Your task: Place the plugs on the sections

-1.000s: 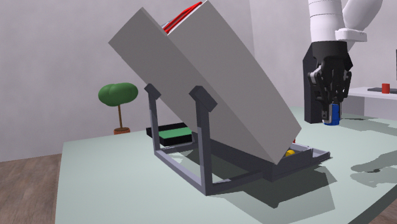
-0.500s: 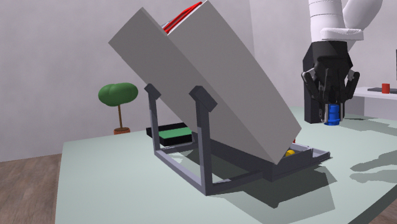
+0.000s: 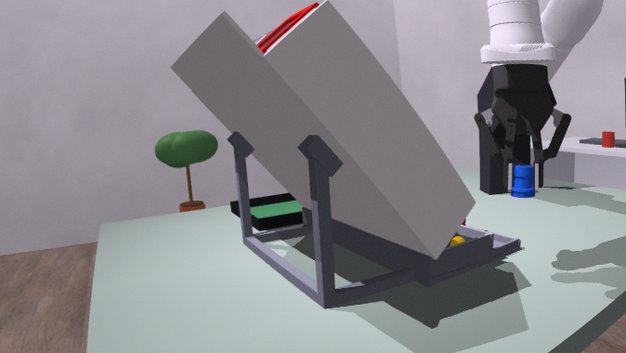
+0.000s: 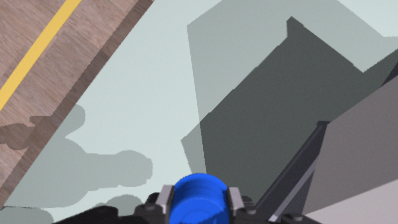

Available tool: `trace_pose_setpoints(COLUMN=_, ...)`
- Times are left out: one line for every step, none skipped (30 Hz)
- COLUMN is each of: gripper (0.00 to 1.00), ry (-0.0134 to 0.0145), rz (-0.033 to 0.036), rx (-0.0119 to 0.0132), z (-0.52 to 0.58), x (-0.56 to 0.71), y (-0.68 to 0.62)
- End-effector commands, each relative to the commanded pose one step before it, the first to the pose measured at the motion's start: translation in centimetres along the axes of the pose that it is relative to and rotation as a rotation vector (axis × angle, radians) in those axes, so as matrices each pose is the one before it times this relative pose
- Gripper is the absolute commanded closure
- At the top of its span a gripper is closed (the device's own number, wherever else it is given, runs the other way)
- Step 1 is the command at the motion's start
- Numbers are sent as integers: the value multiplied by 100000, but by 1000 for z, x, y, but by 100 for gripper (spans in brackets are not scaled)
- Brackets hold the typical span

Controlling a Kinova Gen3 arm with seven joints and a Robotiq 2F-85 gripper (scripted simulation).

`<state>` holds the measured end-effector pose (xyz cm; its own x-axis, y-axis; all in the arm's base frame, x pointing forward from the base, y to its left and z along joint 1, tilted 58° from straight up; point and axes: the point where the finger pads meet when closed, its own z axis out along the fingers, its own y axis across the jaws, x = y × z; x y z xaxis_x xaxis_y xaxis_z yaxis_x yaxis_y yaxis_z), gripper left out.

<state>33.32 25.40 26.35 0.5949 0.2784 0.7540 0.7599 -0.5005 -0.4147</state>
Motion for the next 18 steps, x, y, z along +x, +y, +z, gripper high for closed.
trace_pose_setpoints(gripper=100, ry=-2222, rz=4500, rx=236, z=-23, x=2, y=-11)
trace_pose_setpoints(gripper=100, ry=0, rz=0, rx=0, z=0, x=0, y=0)
trace_pose_setpoints(gripper=100, ry=0, rz=0, rx=0, z=0, x=0, y=0)
trace_pose_setpoints(gripper=100, ry=0, rz=0, rx=0, z=0, x=0, y=0)
trace_pose_setpoints(gripper=100, ry=0, rz=0, rx=0, z=0, x=0, y=0)
trace_pose_setpoints(gripper=100, ry=0, rz=0, rx=0, z=0, x=0, y=0)
trace_pose_setpoints(gripper=100, ry=337, rz=27683, rx=-125, z=22, x=-9, y=-27)
trace_pose_setpoints(gripper=100, ry=-58, rz=475, rx=31, z=0, x=0, y=0)
trace_pose_setpoints(gripper=100, ry=-29, rz=1994, rx=55, z=0, x=0, y=0)
trace_pose_setpoints(gripper=100, ry=-9, rz=3997, rx=39, z=0, x=0, y=0)
trace_pose_setpoints(gripper=100, ry=-32, rz=5589, rx=9, z=0, x=0, y=0)
trace_pose_setpoints(gripper=100, ry=-173, rz=5882, rx=-61, z=0, x=0, y=0)
trace_pose_setpoints(gripper=100, ry=-238, rz=3620, rx=-90, z=0, x=0, y=0)
trace_pose_setpoints(gripper=100, ry=0, rz=0, rx=0, z=0, x=0, y=0)
trace_pose_setpoints(gripper=100, ry=0, rz=0, rx=0, z=0, x=0, y=0)
trace_pose_setpoints(gripper=100, ry=0, rz=0, rx=0, z=0, x=0, y=0)
trace_pose_setpoints(gripper=100, ry=0, rz=0, rx=0, z=0, x=0, y=0)
trace_pose_setpoints(gripper=100, ry=0, rz=0, rx=0, z=0, x=0, y=0)
